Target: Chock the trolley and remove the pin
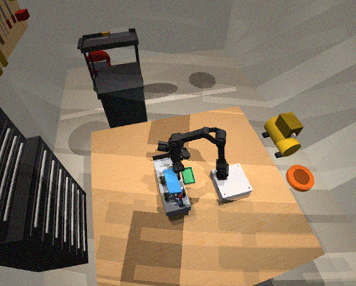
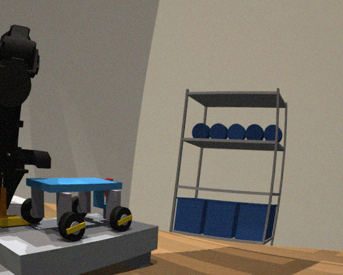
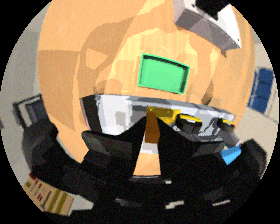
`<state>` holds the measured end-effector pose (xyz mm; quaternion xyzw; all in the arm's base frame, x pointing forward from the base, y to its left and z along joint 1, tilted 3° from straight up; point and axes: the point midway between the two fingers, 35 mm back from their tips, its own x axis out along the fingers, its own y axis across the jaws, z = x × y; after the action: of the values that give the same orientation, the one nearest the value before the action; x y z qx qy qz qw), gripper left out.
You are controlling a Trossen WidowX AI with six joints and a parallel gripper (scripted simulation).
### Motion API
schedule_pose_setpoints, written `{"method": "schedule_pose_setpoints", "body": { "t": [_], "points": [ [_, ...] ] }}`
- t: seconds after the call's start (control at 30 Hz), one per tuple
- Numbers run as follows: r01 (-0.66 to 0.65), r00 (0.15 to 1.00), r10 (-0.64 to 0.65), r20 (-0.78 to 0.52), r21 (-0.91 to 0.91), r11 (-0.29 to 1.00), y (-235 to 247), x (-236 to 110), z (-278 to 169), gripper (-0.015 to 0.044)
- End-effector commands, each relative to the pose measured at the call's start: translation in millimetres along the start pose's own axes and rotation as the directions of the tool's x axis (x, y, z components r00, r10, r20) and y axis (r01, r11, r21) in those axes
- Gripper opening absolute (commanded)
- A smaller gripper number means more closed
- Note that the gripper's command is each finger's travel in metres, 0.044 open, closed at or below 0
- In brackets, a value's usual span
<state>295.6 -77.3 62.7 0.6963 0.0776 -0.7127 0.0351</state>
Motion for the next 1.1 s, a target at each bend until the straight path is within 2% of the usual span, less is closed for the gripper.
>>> {"method": "schedule_pose_setpoints", "body": {
  "t": [0.0, 0.37, 0.6, 0.63, 1.07],
  "points": [
    [0.006, 1.0, -0.006, -0.004, 0.0, 1.0, -5, -1, 0, 0.0],
    [-0.004, 1.0, 0.004, -0.001, 0.002, 1.0, -1, 0, 0, 0.0],
    [-0.004, 1.0, 0.004, -0.001, 0.002, 1.0, -1, 0, 0, 0.0184],
    [-0.004, 1.0, 0.004, -0.001, 0.002, 1.0, -1, 0, 0, 0.019],
    [0.005, 1.0, -0.005, -0.004, 0.0, 1.0, 0, -38, 2, 0.019]
  ]
}}
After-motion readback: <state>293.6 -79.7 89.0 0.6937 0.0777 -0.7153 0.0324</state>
